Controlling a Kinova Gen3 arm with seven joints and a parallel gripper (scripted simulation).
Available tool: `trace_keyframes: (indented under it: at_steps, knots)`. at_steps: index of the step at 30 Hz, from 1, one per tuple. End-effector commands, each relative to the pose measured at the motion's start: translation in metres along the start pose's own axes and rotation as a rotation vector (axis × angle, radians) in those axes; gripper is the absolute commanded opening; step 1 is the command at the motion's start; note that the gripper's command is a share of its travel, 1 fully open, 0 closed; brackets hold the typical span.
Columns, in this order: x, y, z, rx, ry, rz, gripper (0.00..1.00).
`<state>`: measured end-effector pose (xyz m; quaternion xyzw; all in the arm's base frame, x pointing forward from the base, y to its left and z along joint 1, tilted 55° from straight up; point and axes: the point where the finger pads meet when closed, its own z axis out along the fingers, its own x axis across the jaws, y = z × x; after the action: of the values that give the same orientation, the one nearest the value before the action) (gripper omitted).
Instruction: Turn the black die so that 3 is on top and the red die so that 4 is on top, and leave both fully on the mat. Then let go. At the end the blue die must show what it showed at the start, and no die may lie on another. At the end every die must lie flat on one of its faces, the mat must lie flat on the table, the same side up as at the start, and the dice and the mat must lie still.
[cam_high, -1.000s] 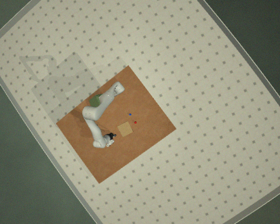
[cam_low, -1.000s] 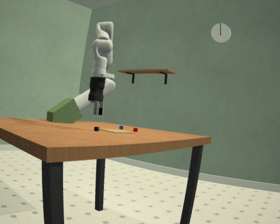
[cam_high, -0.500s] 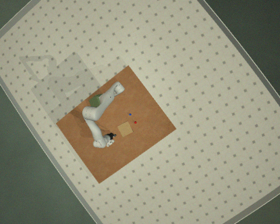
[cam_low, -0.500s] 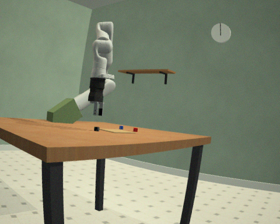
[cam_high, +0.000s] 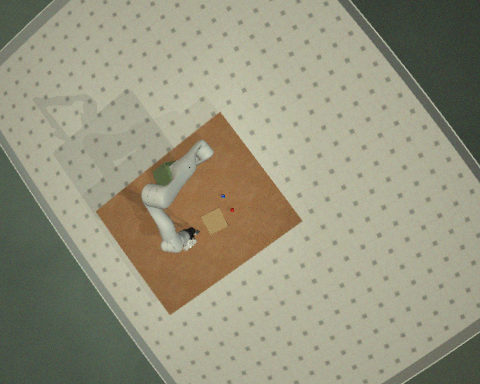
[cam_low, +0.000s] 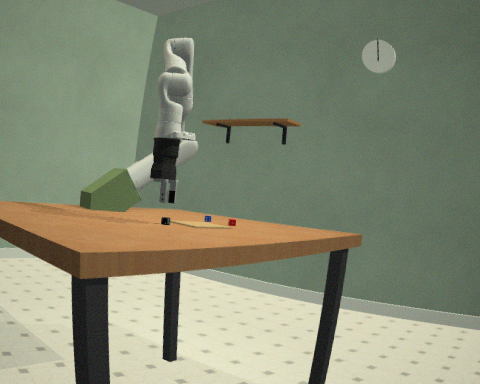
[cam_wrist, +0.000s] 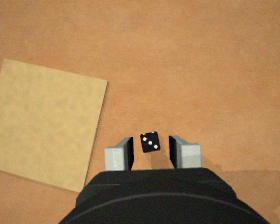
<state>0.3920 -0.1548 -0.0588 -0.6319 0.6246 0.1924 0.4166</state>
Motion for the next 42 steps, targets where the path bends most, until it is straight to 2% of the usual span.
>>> trace_keyframes:
  at_steps: [1, 23, 42]
  knots:
    - [-0.001, 0.0, 0.005, -0.002, -0.003, -0.001, 0.7]
    - [-0.001, 0.0, 0.031, -0.002, -0.003, -0.001, 0.7]
    - [-0.001, 0.0, 0.034, -0.002, -0.003, -0.001, 0.7]
